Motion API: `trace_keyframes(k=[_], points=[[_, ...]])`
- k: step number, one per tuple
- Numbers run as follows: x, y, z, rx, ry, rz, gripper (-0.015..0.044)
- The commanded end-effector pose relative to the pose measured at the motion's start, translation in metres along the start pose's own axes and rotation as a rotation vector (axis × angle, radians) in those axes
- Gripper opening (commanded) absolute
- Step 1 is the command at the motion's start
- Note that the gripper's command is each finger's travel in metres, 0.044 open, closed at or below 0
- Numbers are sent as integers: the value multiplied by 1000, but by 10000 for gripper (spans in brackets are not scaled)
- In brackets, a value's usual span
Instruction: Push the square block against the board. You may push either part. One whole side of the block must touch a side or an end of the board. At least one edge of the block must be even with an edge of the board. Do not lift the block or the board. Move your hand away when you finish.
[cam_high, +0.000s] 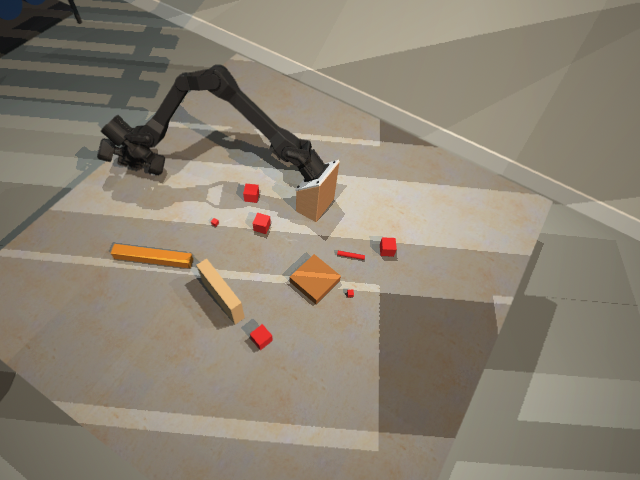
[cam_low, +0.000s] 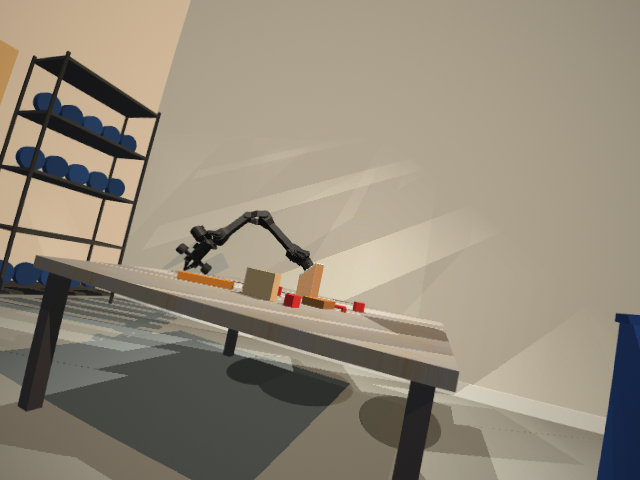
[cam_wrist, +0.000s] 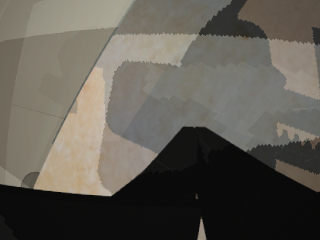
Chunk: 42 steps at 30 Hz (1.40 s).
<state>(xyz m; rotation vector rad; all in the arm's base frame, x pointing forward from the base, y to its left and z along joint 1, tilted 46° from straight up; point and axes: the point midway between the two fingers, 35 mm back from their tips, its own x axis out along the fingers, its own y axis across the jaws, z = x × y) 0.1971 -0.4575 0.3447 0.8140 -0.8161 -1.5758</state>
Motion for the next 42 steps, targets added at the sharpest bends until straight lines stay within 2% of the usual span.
trace_keyframes(k=[1,11,19,42], points=[[-9,4,-29,-74,68,-6,0],[-45,10,-101,-278,235,-14,0],[-81,24,-130,-264,310,33,0],[-195,-13,-257,-785,622,51,0]])
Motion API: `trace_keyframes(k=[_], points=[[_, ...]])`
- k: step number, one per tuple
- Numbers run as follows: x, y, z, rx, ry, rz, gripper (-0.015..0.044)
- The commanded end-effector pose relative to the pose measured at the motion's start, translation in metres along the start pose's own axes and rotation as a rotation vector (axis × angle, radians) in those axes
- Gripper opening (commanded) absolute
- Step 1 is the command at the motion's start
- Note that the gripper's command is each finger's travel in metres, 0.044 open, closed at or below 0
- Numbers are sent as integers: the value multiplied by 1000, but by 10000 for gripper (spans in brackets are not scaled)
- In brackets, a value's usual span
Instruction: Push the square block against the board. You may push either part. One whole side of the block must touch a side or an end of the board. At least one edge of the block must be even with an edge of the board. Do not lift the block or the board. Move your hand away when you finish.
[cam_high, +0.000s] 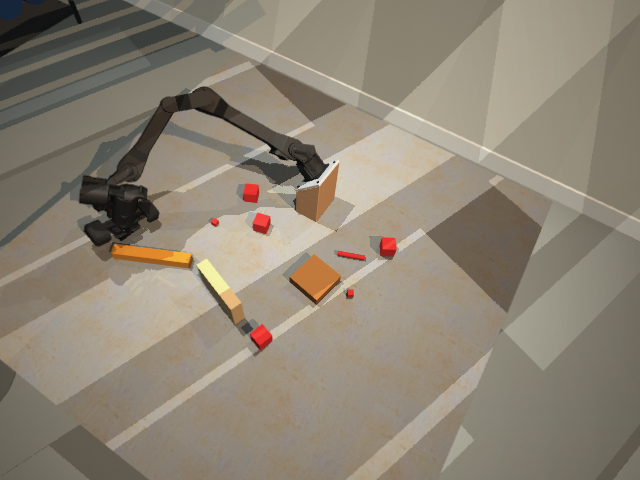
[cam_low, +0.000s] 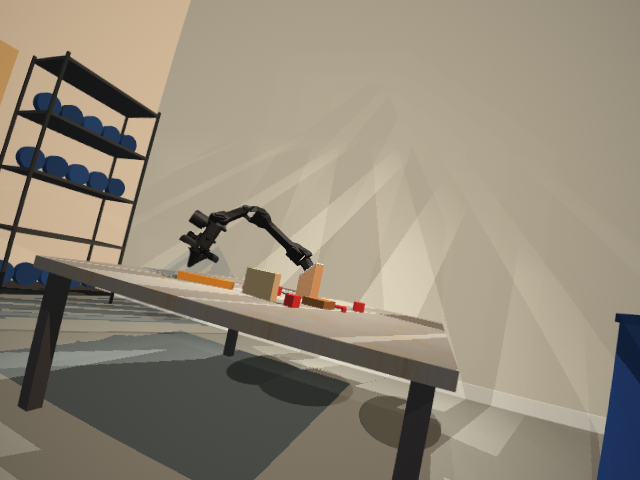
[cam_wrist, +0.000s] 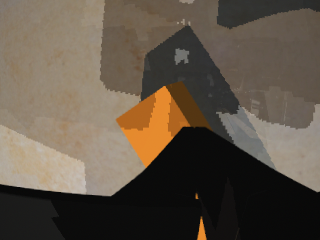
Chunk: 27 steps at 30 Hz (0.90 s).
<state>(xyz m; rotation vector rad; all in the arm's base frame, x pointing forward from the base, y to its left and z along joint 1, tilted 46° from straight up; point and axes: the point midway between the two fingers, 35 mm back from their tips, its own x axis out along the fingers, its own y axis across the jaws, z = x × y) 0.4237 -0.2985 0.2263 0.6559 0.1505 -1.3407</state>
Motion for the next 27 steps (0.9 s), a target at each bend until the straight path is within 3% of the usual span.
trace_keyframes(k=[1,27], points=[[-7,10,-29,-96,53,1,0],[-74,25,-195,-805,304,-50,0]])
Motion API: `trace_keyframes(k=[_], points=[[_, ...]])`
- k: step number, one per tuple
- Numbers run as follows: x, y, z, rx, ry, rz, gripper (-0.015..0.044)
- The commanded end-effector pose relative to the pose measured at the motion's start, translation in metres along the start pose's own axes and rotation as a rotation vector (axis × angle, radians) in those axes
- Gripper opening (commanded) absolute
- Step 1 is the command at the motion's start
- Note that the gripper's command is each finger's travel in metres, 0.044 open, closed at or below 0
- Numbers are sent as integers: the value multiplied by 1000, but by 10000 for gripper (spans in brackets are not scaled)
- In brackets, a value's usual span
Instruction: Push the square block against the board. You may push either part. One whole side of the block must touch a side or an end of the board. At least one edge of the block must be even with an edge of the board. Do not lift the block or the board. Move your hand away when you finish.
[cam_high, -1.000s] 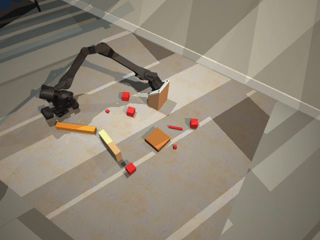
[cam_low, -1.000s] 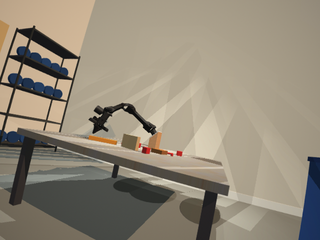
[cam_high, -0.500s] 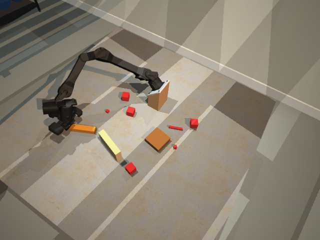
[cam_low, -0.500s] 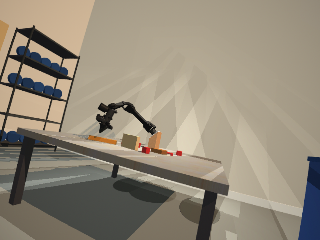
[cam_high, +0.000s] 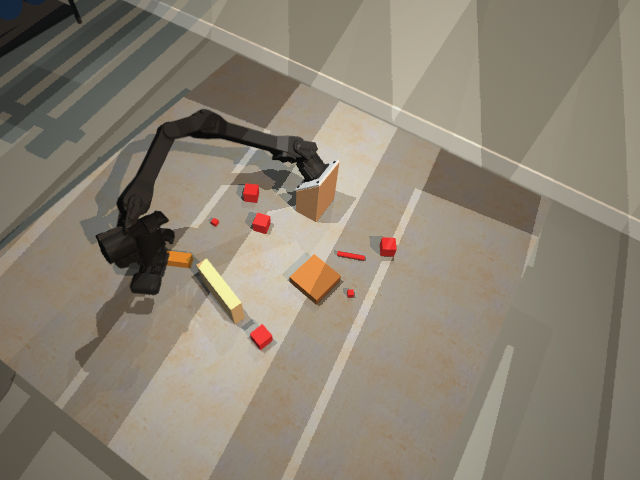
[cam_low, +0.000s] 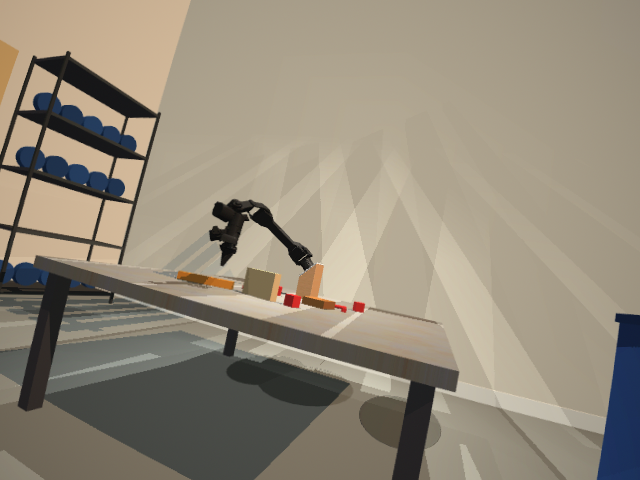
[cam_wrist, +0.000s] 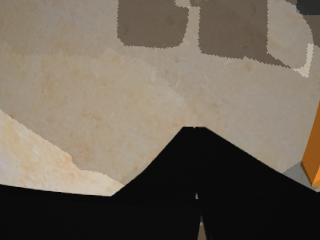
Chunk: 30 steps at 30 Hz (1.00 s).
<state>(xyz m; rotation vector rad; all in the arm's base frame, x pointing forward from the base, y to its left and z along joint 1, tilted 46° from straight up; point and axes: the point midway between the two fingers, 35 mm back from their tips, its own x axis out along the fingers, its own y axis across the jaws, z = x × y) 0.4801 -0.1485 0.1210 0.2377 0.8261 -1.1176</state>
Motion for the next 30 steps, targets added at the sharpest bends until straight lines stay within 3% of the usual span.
trace_keyframes(k=[1,18,23,30], points=[[-6,13,-22,-132,32,-25,0],[-45,50,-115,-688,142,-125,0],[-46,51,-118,-709,145,-130,0],[3,42,-122,-709,144,-131,0]])
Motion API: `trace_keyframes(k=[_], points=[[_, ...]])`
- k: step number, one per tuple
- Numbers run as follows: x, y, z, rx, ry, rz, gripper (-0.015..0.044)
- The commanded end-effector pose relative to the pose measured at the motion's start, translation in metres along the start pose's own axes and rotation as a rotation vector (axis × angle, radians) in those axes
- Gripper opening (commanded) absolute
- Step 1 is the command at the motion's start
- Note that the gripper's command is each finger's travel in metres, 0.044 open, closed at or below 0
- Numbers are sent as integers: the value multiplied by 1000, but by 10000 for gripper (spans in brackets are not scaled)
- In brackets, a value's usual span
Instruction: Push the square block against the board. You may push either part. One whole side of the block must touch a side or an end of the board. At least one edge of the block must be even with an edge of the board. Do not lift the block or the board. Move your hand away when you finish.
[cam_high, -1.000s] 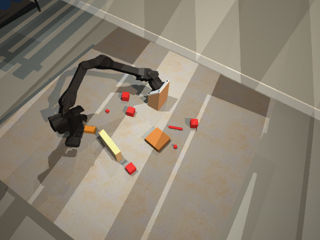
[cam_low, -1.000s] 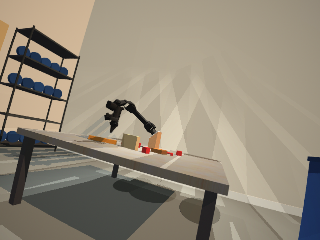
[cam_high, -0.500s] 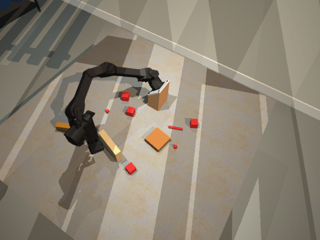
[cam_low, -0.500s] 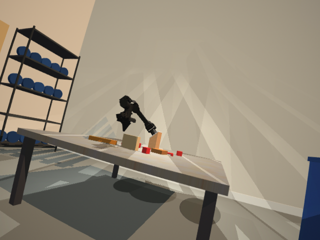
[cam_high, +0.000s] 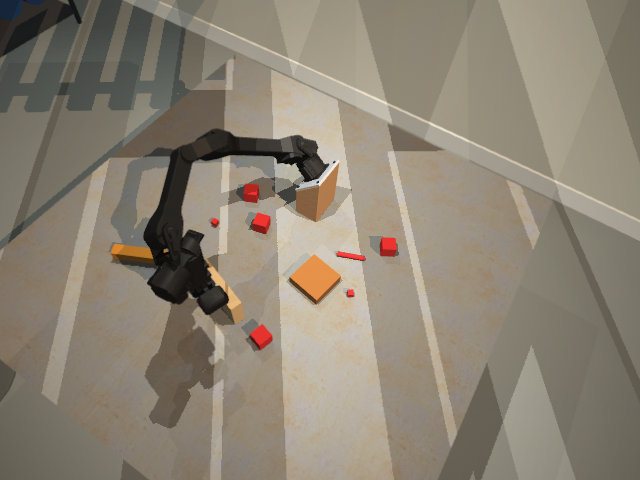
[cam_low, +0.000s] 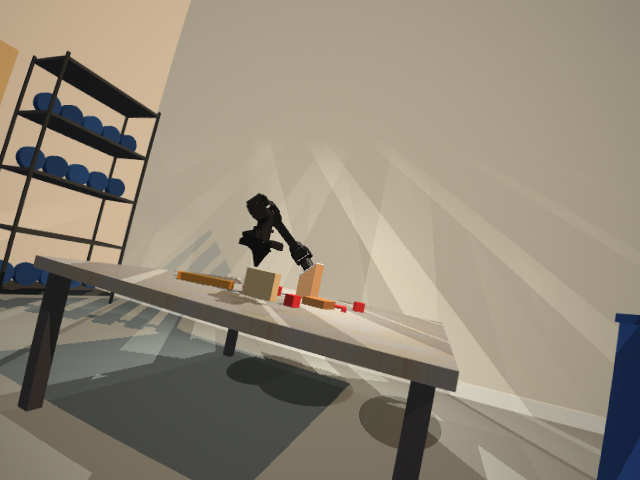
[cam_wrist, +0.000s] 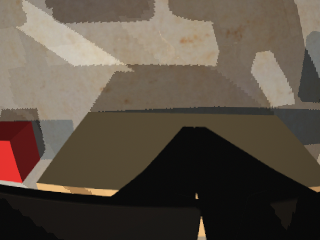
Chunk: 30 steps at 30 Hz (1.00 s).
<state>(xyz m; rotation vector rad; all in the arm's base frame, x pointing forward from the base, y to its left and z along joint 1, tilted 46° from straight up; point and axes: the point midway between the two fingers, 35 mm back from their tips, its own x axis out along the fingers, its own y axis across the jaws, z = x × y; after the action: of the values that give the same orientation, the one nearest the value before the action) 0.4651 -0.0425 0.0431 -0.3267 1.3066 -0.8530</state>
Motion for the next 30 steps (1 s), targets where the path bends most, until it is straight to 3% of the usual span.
trace_keyframes(k=[1,30], points=[[27,-4,-4,-6,19,-18,0],[26,-3,-39,-7,21,-18,0]])
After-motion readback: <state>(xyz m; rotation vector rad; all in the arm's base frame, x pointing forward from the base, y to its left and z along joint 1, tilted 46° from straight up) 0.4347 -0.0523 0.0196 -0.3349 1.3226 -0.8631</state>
